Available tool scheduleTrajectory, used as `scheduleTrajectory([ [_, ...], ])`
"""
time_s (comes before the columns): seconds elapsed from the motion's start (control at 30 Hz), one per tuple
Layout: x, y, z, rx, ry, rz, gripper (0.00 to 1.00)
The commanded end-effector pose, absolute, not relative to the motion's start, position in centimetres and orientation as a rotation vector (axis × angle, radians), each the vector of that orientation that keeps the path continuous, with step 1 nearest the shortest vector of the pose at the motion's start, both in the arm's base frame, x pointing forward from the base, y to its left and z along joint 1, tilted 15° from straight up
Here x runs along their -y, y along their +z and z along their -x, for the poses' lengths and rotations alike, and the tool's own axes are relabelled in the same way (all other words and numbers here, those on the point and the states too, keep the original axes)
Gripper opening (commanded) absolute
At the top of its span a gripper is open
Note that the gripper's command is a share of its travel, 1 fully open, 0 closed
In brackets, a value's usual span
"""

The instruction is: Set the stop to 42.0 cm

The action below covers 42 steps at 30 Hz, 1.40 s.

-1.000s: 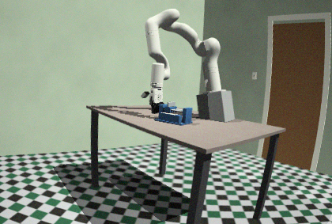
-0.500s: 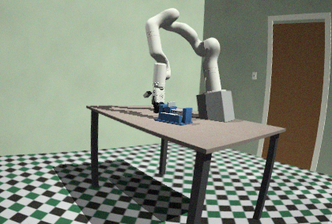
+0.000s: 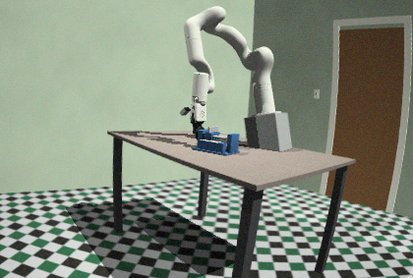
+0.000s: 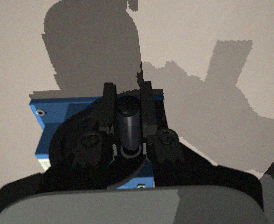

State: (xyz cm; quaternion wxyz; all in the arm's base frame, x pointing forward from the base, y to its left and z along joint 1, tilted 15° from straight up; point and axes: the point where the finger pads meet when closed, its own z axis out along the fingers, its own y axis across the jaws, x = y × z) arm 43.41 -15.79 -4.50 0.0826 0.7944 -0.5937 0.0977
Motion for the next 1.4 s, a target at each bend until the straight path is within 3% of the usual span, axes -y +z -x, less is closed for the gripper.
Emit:
scheduleTrajectory([
  [0.0,15.6,-4.1,-43.6,1.772,0.291,-2.372,0.06],
  [0.87,14.5,-3.0,-46.4,1.772,0.291,-2.372,0.06],
  [1.37,14.6,-5.8,-48.5,1.773,0.291,-2.372,0.06],
])
